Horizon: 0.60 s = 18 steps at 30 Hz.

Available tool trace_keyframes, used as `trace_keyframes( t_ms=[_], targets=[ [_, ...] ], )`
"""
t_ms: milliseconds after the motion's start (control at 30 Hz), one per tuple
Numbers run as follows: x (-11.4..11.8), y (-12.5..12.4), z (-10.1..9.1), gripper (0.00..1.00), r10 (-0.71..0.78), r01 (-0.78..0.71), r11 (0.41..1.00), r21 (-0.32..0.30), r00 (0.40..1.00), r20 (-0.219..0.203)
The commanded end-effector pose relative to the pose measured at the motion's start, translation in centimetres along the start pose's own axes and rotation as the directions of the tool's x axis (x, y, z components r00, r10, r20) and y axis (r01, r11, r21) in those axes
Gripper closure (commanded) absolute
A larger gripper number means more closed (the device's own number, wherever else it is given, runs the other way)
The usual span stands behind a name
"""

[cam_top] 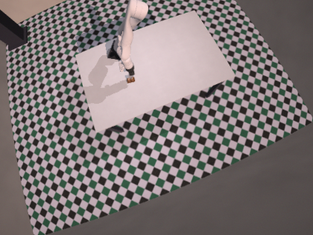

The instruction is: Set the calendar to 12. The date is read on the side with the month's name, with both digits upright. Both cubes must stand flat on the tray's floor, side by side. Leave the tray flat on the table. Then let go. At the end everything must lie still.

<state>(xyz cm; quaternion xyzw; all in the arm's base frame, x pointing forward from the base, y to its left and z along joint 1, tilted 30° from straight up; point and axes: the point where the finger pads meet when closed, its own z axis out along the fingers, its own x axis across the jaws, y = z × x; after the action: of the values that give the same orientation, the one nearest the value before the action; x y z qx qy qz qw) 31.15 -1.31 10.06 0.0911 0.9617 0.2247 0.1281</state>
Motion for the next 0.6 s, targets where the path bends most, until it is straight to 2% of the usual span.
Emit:
trace_keyframes(
  t_ms=[0,267,300,567],
  targets=[
    [0.01,-0.03,0.0,0.0,-0.009,0.009,1.0,0.0,1.0,0.001],
    [0.01,-0.02,0.03,0.0,-0.021,0.021,1.0,0.0,1.0,0.001],
    [0.01,-0.02,0.03,0.13,-0.021,0.021,1.0,0.0,1.0,0.001],
    [0.01,-0.02,0.03,0.13,-0.021,0.021,1.0,0.0,1.0,0.001]
  ],
)
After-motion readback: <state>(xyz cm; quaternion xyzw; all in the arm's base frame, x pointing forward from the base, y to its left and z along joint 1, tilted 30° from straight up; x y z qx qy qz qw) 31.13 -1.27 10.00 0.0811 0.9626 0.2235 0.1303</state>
